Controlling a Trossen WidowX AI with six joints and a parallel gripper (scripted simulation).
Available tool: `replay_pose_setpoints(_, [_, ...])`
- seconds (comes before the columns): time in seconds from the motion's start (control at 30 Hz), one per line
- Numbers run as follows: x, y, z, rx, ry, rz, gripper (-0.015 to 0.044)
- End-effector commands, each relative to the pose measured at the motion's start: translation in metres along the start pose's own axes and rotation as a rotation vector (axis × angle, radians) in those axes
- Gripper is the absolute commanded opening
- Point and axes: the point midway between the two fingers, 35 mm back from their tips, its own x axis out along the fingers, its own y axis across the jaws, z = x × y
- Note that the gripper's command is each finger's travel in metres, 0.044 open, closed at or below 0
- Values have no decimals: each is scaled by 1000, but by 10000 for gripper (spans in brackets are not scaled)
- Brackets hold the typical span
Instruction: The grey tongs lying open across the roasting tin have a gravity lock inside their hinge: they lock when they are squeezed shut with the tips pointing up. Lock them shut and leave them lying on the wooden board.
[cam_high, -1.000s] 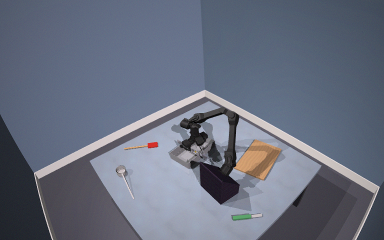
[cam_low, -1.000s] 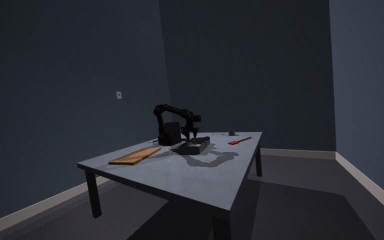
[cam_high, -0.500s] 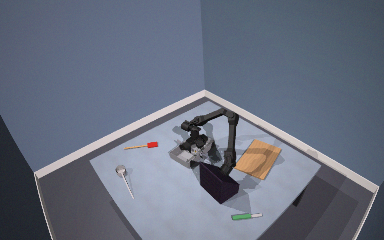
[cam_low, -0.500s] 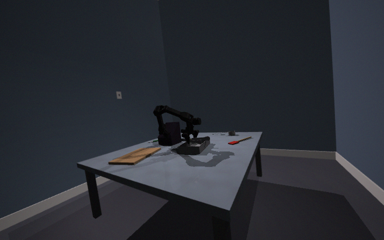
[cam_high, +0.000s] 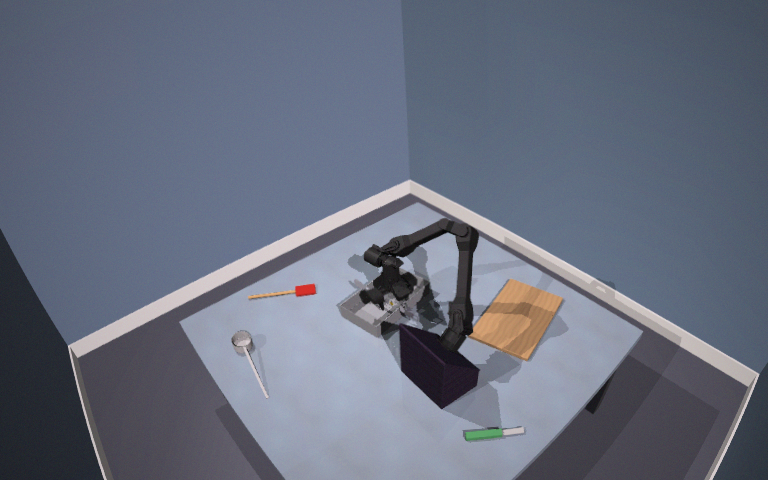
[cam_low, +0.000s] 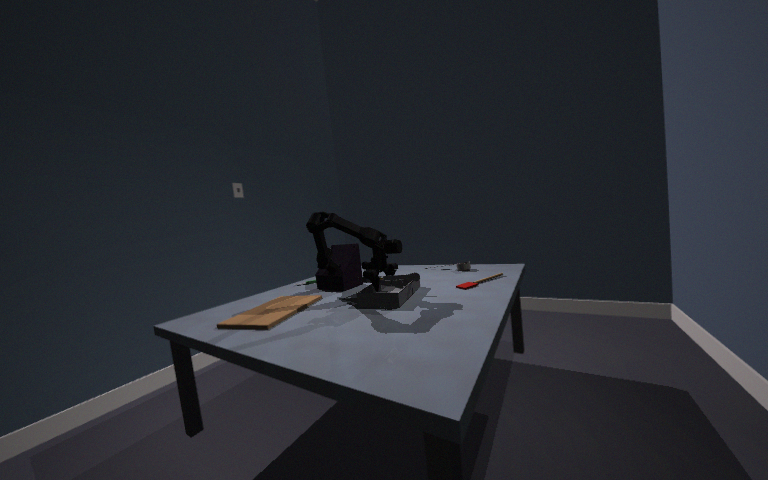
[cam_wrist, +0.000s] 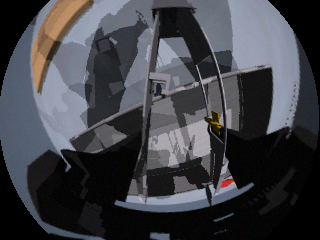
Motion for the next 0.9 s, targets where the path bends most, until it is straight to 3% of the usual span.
replay_pose_setpoints(0.0, [-1,0,0,0,1,0,400])
replay_pose_setpoints(0.87, [-1,0,0,0,1,0,227])
